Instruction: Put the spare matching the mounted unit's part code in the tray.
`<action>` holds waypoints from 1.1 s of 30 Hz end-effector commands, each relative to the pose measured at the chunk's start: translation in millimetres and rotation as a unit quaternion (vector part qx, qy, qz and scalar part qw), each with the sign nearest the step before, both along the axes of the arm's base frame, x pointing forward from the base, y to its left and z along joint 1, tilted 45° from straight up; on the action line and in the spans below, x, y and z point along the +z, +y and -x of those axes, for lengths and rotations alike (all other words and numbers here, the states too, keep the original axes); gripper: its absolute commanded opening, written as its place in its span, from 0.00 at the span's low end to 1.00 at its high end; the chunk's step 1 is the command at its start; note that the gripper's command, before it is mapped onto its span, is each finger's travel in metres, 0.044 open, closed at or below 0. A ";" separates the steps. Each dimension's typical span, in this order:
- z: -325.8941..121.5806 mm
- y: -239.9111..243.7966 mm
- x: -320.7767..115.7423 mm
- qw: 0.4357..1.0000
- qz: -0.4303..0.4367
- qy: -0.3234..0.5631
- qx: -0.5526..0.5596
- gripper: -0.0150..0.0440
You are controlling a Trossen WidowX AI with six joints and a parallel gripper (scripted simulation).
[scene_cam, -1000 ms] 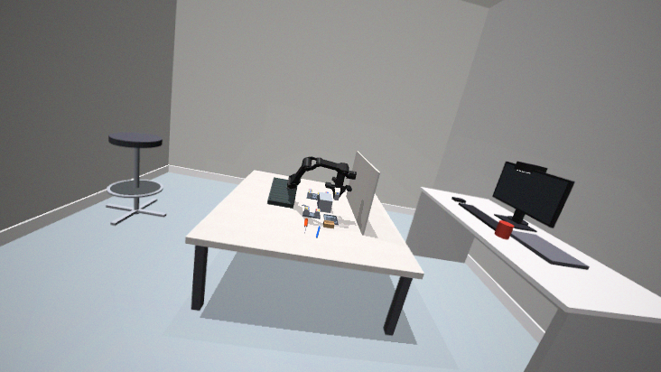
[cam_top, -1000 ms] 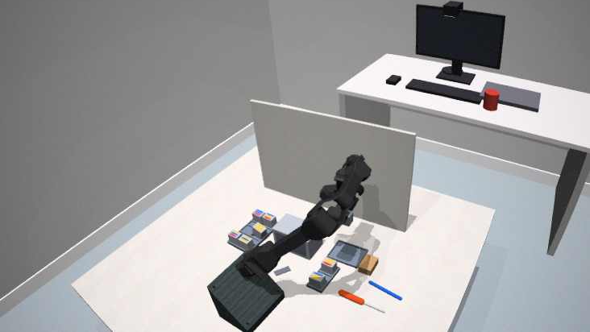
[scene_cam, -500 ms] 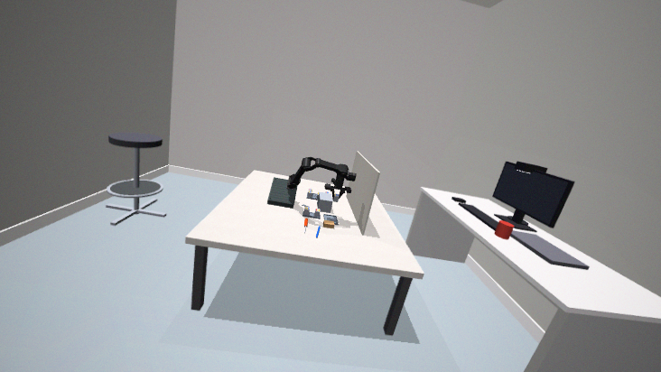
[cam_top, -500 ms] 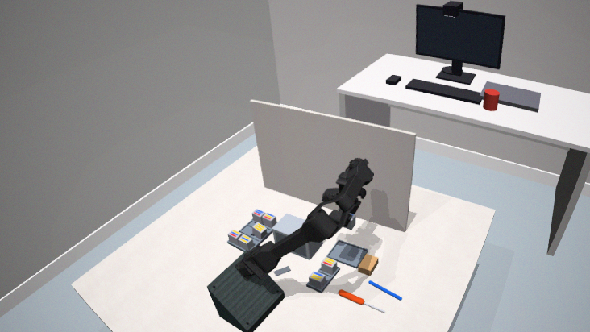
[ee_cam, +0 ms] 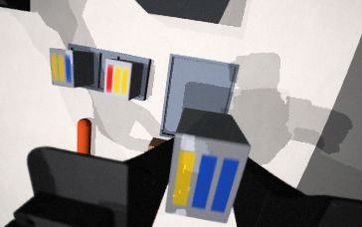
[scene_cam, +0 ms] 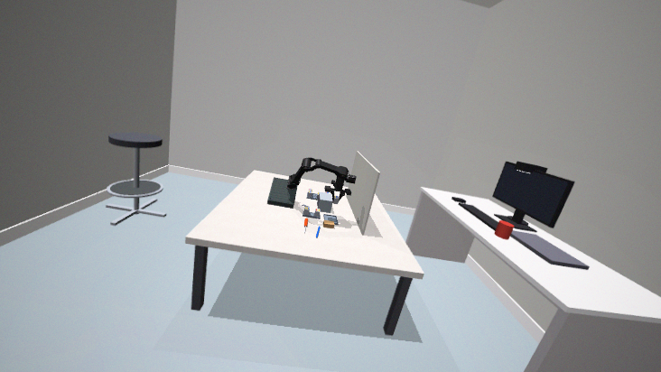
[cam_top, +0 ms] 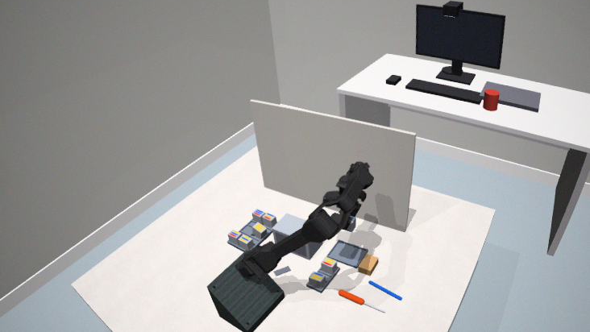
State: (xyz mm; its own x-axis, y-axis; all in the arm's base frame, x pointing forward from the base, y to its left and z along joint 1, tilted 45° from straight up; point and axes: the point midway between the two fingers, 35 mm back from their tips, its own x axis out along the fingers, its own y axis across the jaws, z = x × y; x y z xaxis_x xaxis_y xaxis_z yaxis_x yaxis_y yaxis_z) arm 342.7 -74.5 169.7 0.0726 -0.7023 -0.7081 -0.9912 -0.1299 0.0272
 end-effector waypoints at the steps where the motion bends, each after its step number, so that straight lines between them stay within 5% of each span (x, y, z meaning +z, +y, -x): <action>1: -0.1 -2.7 -4.6 1.000 0.000 0.004 0.002 0.25; 33: -5.7 -25.1 -28.1 1.000 -0.001 0.004 0.002 0.25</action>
